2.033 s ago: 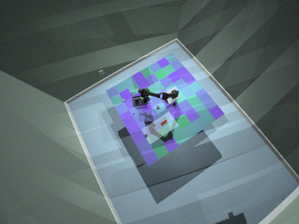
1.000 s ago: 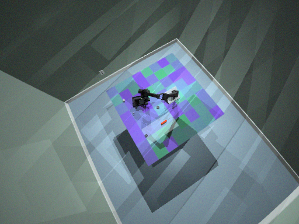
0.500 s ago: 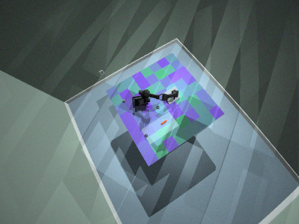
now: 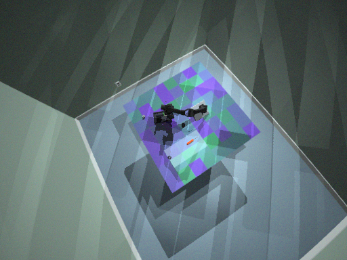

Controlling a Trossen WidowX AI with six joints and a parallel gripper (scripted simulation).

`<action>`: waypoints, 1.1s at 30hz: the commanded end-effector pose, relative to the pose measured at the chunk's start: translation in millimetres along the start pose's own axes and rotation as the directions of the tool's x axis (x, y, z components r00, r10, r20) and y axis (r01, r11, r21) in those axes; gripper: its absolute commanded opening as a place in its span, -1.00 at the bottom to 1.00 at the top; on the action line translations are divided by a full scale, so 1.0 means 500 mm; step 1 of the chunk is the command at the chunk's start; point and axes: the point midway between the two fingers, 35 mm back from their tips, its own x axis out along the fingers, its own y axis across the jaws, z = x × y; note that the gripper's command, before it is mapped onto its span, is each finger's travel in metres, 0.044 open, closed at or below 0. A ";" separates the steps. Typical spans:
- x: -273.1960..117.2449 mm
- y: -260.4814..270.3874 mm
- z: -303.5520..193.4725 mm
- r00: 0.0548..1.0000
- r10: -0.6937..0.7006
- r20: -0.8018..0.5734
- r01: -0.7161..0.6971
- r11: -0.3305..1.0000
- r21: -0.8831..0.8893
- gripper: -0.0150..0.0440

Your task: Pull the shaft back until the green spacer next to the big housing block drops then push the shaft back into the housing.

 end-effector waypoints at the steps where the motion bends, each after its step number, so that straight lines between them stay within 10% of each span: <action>1: 0.001 0.001 0.001 1.000 0.004 0.003 -0.004 1.000 0.002 1.00; 33: 0.037 0.001 0.001 1.000 0.005 0.003 -0.005 1.000 0.002 1.00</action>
